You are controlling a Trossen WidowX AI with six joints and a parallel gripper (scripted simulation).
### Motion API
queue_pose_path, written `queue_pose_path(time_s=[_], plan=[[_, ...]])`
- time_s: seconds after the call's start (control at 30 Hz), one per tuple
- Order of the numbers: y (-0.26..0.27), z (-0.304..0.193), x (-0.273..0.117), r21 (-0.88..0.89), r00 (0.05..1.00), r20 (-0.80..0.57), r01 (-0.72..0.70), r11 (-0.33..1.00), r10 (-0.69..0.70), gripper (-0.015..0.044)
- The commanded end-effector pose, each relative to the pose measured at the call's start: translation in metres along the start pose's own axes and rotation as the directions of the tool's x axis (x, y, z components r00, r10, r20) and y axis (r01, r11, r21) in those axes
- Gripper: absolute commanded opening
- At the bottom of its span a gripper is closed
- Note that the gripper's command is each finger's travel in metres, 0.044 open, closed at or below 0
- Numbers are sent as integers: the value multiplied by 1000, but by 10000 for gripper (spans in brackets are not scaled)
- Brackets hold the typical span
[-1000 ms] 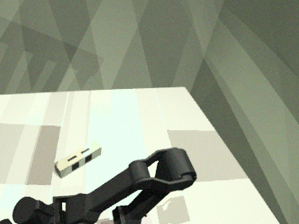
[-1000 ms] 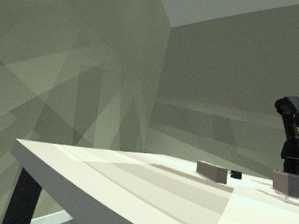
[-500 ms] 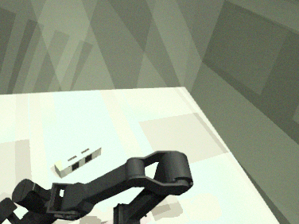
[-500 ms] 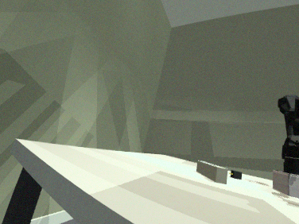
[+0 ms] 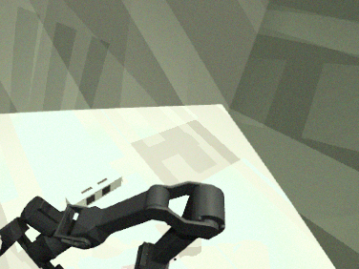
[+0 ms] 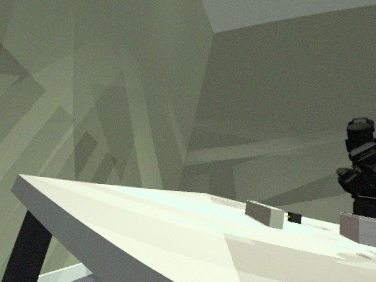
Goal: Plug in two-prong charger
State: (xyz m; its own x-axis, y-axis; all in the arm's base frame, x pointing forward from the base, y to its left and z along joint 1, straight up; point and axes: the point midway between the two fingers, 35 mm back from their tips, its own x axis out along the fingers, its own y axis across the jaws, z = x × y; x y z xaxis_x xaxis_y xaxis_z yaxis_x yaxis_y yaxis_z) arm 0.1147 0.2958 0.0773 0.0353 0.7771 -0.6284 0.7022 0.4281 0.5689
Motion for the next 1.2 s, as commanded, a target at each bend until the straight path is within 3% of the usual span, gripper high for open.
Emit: queue_pose_path(time_s=[0.0, 1.17], plan=[[4, 14, -2, -4, 999, 42, -1, 1000, 1, 440], [20, 129, -46, -226, 945, 327, 95, 969, -17, 440]])
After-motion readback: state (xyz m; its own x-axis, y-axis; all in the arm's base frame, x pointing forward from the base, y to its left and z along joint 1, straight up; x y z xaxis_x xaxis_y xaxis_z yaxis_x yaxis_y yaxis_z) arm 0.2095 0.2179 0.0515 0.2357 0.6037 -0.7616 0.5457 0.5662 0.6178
